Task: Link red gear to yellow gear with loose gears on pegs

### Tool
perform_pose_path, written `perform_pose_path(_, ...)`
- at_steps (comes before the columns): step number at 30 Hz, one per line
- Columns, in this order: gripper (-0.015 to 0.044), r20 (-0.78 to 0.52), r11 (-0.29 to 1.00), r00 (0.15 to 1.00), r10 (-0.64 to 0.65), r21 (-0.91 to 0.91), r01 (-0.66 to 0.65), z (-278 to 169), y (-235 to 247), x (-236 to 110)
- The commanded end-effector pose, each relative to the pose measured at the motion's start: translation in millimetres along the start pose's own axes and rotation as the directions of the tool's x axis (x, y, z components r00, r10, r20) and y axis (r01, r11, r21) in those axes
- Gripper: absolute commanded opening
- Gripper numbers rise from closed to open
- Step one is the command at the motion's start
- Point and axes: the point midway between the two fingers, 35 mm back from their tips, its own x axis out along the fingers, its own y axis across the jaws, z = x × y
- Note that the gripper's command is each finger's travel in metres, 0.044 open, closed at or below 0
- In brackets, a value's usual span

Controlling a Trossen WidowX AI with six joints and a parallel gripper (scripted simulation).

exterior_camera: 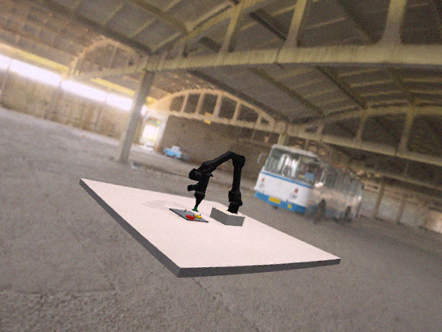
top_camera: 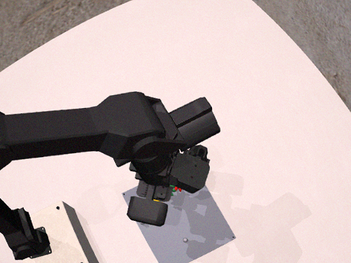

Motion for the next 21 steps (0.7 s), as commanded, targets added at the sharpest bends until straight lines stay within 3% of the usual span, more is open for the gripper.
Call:
perform_pose_path(1,0.0000,-0.006,0.999,1.000,-0.005,-0.053,0.005,-1.6,-1.9,8.9)
perform_pose_path(9,0.0000,-0.006,1.000,1.000,-0.005,0.018,0.005,-1.2,-1.7,18.7)
perform_pose_path(21,0.0000,-0.006,0.949,1.000,-0.005,0.317,0.007,-2.1,-2.1,37.2)
